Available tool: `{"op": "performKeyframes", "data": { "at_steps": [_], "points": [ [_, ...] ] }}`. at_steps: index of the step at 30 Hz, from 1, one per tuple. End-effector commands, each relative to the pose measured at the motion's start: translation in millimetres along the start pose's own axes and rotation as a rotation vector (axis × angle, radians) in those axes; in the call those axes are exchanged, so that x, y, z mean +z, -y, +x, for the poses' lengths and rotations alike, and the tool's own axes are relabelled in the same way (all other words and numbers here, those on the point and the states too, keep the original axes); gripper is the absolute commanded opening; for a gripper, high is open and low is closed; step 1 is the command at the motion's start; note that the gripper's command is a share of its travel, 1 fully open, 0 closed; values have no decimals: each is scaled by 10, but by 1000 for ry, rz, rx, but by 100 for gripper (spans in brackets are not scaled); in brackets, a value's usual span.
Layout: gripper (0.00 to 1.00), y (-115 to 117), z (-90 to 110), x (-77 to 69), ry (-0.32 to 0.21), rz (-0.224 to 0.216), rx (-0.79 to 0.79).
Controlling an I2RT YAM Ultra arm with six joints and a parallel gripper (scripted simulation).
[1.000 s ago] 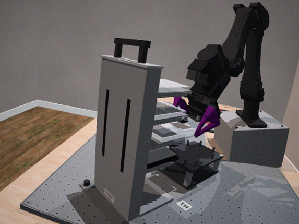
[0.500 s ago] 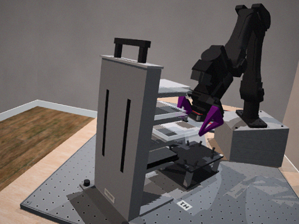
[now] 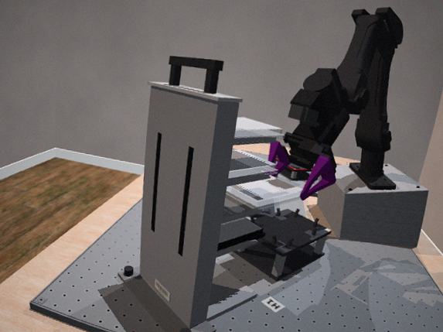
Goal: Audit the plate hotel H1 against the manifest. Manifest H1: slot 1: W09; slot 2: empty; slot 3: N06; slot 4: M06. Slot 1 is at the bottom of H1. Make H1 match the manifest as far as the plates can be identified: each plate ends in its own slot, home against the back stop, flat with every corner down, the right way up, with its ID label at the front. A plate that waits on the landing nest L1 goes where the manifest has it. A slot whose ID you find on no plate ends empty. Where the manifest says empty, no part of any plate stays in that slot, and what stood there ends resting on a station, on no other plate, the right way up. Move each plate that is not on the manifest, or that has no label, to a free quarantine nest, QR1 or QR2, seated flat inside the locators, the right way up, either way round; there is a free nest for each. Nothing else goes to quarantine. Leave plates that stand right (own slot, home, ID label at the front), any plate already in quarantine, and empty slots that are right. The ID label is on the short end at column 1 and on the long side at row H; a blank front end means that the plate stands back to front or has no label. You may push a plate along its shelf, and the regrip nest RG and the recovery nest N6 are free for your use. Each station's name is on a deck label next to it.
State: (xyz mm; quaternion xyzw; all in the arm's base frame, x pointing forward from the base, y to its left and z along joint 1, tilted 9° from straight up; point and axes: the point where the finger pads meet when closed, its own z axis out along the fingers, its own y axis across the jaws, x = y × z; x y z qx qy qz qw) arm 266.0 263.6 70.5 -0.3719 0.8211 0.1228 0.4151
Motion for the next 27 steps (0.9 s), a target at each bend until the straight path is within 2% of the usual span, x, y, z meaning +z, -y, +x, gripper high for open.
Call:
{"op": "performKeyframes", "data": {
  "at_steps": [1,27],
  "points": [
    [86,5,-65,-57,25,1,1],
    [86,5,145,-263,24,1,1]
  ]
}}
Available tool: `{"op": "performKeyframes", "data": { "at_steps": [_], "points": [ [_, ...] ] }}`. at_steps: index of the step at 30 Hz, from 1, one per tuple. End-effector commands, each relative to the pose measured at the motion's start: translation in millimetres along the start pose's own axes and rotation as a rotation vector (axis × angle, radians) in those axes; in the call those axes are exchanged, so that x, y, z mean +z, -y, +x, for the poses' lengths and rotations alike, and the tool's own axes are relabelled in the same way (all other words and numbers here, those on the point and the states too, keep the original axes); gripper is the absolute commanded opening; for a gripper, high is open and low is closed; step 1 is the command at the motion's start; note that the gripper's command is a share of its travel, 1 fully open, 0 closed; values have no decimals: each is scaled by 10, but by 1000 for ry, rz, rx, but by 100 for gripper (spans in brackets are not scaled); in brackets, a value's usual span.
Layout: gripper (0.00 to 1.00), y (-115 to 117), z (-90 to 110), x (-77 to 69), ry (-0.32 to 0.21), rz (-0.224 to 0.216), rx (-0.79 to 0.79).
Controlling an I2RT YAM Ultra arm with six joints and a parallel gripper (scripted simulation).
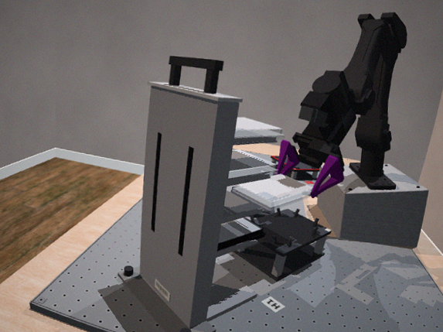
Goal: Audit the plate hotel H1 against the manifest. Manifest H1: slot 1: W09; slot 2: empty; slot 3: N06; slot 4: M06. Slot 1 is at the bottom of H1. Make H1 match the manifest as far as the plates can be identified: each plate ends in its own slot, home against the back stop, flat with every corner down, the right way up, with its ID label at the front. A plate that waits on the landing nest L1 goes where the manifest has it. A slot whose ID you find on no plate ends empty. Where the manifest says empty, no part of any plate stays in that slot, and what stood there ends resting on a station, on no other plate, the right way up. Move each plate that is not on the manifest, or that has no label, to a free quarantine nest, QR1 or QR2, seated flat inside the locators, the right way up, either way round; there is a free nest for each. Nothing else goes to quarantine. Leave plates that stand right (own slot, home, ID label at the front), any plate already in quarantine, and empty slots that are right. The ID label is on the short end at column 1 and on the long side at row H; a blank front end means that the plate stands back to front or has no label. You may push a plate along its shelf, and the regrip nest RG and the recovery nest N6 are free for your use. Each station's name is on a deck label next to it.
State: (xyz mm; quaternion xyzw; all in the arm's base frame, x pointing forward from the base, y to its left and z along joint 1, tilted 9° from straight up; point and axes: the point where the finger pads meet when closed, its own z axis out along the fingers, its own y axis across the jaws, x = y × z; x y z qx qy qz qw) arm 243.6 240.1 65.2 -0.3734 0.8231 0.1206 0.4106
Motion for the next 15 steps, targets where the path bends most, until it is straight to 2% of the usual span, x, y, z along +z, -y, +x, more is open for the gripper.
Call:
{"op": "performKeyframes", "data": {
  "at_steps": [1,15],
  "points": [
    [86,7,-91,-54,35,2,3],
    [86,7,-22,-111,35,2,3]
  ]
}}
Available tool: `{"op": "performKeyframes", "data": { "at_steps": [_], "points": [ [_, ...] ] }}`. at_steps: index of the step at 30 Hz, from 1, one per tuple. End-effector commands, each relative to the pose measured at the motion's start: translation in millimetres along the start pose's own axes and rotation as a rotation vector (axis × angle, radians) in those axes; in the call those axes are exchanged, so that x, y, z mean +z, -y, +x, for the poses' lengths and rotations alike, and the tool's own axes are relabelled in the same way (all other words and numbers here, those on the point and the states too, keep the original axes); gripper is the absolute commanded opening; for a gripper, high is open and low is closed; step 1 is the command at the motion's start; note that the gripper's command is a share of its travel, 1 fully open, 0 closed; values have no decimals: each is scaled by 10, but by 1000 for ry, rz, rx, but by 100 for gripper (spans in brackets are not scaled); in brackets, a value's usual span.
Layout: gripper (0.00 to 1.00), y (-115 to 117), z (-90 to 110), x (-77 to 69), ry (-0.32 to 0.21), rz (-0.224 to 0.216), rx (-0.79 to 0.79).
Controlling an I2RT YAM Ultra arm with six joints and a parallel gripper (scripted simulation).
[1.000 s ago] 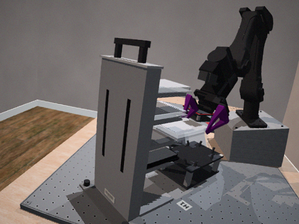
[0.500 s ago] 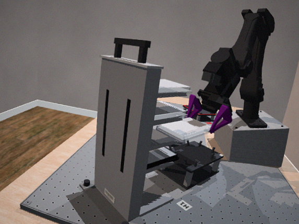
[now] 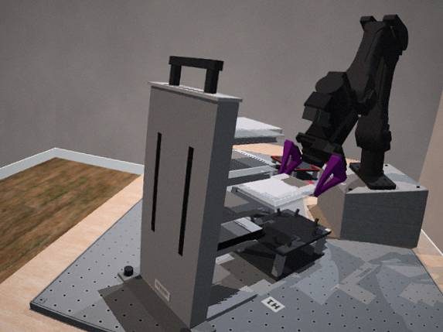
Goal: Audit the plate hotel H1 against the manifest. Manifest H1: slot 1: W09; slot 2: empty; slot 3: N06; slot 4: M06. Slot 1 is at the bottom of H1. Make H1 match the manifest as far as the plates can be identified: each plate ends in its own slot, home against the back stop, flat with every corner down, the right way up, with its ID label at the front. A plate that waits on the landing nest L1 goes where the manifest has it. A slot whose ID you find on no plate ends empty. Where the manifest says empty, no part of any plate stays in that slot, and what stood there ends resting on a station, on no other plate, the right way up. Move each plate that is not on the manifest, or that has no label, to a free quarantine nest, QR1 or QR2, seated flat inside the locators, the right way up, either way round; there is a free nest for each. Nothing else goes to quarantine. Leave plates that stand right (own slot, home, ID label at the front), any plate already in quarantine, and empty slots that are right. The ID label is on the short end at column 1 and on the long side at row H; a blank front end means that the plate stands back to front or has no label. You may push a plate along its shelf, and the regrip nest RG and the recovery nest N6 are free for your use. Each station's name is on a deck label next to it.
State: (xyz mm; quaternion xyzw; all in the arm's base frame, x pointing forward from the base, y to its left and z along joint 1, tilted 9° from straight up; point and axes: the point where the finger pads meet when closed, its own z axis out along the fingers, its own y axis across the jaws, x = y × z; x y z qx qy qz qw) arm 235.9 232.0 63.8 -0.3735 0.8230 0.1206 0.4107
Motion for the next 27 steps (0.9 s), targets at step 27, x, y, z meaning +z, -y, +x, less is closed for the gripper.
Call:
{"op": "performKeyframes", "data": {
  "at_steps": [27],
  "points": [
    [86,7,178,-190,34,2,3]
  ]
}}
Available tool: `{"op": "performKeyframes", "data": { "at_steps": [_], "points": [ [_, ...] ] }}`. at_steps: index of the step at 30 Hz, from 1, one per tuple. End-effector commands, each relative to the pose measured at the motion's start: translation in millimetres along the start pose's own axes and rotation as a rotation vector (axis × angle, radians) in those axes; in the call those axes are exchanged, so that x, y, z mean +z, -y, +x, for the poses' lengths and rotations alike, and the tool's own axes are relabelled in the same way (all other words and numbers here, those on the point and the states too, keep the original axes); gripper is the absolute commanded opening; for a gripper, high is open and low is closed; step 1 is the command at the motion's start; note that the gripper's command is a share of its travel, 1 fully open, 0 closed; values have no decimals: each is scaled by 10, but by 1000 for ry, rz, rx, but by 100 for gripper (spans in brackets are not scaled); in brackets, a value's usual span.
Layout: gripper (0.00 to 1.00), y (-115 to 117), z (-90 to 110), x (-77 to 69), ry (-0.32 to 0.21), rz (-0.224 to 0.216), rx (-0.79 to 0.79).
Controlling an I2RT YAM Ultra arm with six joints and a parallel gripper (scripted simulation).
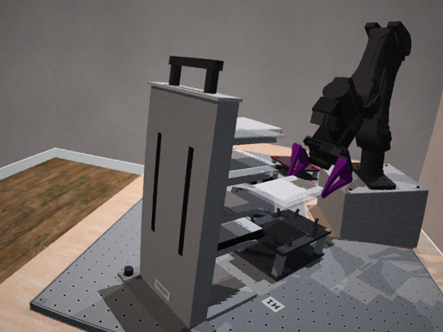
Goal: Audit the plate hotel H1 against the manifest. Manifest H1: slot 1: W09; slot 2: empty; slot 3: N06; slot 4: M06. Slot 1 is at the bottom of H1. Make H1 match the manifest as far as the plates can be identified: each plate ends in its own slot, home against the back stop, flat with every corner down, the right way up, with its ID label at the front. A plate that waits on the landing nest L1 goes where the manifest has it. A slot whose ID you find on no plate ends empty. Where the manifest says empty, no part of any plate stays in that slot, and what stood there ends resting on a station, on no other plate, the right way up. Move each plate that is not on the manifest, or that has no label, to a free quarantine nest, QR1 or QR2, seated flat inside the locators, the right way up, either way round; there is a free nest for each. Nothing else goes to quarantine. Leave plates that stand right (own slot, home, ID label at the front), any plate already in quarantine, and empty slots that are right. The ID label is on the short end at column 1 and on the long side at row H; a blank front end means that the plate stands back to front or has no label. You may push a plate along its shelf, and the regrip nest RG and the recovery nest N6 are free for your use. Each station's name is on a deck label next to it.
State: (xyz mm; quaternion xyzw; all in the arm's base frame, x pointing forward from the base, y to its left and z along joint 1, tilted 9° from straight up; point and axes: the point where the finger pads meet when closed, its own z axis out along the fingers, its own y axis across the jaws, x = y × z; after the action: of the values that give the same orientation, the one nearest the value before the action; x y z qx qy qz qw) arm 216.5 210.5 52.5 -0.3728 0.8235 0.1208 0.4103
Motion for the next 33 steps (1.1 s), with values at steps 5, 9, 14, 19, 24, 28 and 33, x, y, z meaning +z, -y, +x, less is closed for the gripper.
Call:
{"op": "performKeyframes", "data": {
  "at_steps": [5,9,14,19,24,28,33],
  "points": [
    [86,9,-36,-70,35,2,1],
    [86,9,-12,-83,35,2,1],
    [86,9,14,-77,35,2,1],
    [86,9,33,-60,35,2,1],
    [86,9,48,-46,35,2,1],
    [86,9,59,-36,35,2,1],
    [86,9,78,-19,35,2,1]
  ]
}}
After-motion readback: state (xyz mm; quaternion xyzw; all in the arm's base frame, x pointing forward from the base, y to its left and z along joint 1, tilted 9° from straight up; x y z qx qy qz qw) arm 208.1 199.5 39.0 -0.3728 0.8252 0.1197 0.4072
